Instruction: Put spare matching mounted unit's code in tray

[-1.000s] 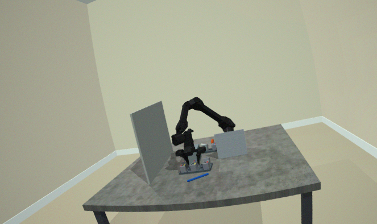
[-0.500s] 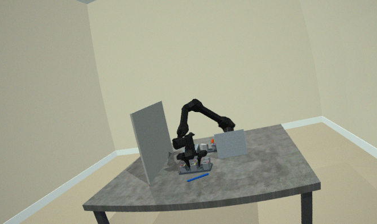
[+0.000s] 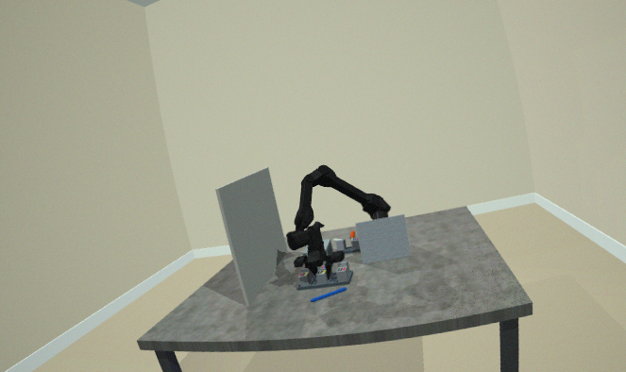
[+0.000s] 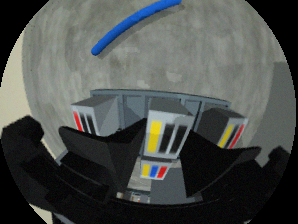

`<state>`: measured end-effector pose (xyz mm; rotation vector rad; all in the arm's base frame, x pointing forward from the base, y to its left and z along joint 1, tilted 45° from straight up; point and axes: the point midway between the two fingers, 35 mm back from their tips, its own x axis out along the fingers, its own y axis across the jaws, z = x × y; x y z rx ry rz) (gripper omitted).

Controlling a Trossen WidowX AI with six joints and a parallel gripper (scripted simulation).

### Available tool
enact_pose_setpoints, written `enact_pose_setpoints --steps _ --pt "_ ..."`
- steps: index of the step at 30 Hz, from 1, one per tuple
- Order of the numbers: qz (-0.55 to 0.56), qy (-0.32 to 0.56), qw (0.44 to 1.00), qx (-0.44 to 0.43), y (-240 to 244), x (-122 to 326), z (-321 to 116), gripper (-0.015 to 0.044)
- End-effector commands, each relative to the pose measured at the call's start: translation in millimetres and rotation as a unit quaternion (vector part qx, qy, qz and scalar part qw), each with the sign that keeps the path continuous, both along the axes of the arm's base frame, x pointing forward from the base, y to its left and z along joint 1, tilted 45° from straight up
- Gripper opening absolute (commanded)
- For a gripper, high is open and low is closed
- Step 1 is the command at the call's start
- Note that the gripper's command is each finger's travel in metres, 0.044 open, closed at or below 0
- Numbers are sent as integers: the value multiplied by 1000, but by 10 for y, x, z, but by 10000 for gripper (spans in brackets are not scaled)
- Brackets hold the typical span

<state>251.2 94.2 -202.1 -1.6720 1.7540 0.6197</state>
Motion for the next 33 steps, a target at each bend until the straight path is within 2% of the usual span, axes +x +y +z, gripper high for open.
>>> enact_pose_setpoints --steps 1,4,8,9,17,26,33 --pt "0 0 1000 0 1 1 1 135" --pt "0 0 1000 0 1 1 1 115" --pt "0 0 1000 0 1 1 1 10" --pt "0 0 1000 0 1 1 1 0" --pt "0 0 1000 0 12 2 10 0" --pt "4 0 1000 2 529 3 519 0" --pt "5 0 1000 2 568 -4 563 0"
